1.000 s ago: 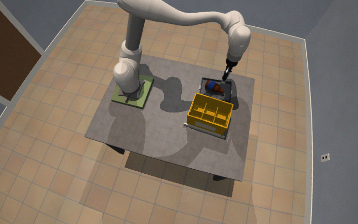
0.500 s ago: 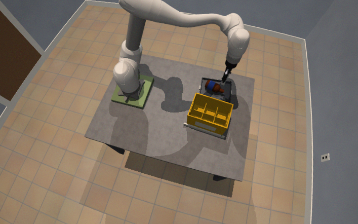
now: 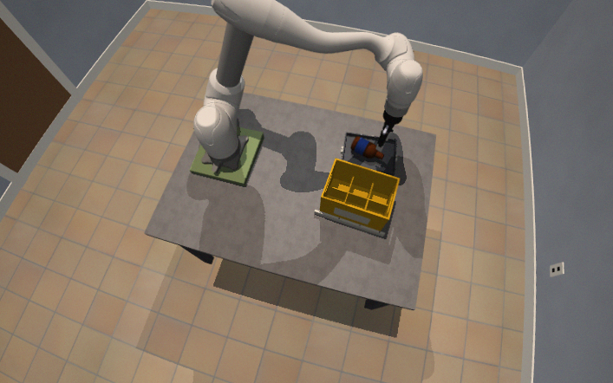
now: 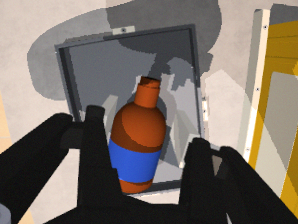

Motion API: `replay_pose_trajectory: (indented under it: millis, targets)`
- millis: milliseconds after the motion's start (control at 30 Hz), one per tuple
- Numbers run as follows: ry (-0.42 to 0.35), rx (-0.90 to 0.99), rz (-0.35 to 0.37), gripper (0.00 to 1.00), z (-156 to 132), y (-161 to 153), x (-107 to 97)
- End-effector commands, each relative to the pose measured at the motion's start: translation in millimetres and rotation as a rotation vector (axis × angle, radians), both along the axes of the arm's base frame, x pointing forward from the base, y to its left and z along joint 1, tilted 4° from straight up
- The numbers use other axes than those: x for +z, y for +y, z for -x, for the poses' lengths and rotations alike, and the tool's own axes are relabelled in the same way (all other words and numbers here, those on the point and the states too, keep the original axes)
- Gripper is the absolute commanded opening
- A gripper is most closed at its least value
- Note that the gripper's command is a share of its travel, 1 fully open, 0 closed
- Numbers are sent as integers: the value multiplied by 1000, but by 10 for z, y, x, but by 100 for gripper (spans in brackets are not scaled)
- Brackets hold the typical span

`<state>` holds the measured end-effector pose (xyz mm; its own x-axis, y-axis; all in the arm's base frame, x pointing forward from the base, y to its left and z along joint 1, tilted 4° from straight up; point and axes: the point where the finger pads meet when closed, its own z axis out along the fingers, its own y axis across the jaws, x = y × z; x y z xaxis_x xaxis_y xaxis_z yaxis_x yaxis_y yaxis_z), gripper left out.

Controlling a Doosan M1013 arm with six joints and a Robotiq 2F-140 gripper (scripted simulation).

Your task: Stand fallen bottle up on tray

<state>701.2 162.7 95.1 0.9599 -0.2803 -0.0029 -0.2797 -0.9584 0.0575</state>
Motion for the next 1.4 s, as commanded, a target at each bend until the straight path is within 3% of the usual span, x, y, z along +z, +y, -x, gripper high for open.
replay_pose_trajectory:
  millis: [0, 500, 1367]
  targets:
    - [0, -2, 4, 44, -4, -28, -93]
    - [0, -2, 4, 44, 3, -51, -478]
    - [0, -2, 4, 44, 4, -54, -530]
